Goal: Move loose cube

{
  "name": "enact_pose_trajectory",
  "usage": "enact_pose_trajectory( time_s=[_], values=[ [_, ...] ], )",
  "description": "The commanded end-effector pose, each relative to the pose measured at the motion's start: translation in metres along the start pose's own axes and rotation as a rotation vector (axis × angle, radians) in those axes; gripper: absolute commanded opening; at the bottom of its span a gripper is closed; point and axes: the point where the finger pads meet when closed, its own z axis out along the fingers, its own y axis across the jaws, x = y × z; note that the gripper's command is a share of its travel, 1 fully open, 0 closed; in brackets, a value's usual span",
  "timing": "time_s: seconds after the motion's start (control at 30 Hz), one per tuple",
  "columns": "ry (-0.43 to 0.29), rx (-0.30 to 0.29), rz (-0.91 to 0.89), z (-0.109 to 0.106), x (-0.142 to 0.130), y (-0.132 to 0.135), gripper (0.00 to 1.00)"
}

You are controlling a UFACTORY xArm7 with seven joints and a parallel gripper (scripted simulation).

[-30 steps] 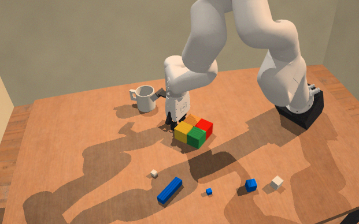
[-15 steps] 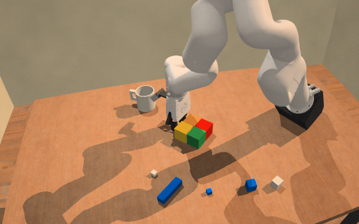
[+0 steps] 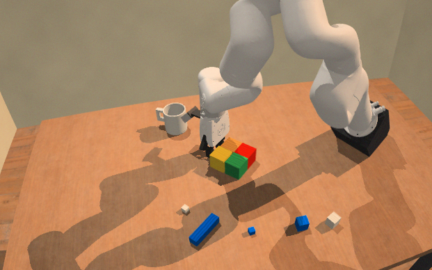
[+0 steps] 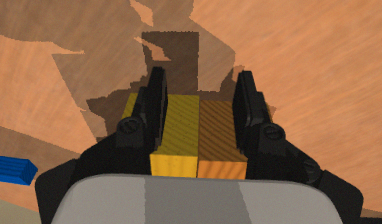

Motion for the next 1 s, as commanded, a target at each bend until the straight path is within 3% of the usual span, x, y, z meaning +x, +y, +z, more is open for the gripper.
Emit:
enact_pose_trajectory(
  time_s=[0.0,0.97],
  values=[
    [0.003,0.0,0.0,-0.001,0.0002,0.0,0.5],
    [0.003,0.0,0.0,-0.0009,-0.004,0.0,0.5]
  ],
)
